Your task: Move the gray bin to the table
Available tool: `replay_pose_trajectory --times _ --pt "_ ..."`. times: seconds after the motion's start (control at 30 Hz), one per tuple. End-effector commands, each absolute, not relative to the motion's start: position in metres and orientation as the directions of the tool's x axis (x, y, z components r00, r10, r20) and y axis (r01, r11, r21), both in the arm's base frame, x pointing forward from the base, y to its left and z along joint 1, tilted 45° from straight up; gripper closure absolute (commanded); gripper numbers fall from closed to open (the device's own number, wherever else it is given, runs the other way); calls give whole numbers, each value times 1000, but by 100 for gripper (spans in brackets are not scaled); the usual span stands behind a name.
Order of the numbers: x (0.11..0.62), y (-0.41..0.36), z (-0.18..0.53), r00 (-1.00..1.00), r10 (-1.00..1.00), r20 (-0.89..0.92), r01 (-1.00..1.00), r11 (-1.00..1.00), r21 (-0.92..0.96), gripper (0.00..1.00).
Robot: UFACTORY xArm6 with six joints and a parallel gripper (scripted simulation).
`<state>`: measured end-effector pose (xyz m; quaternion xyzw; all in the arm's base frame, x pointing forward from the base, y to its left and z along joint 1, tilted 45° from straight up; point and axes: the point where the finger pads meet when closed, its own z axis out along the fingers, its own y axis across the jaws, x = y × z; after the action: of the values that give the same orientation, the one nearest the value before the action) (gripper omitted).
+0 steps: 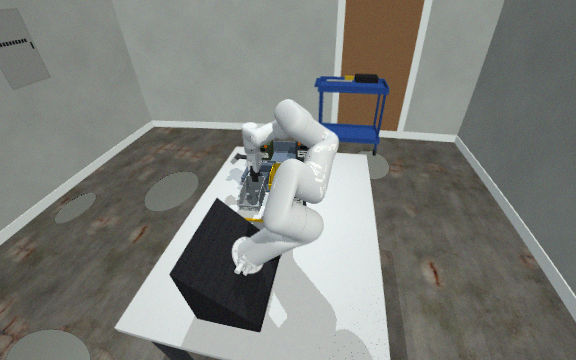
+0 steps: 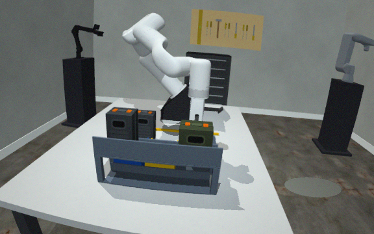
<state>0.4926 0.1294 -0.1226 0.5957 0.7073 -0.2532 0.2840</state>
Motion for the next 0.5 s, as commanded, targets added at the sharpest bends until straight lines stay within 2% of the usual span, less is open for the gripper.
replay_pose_trajectory --times 0.0,0.37,0.4,0.47 --pt "494 130 -123 -128 700 -702 986 164 -17 67" --pt "494 130 -123 -128 700 -702 986 164 -17 67" --pt "494 130 -123 -128 700 -702 986 164 -17 100" --pt "494 130 -123 -128 700 -702 986 164 -17 100"
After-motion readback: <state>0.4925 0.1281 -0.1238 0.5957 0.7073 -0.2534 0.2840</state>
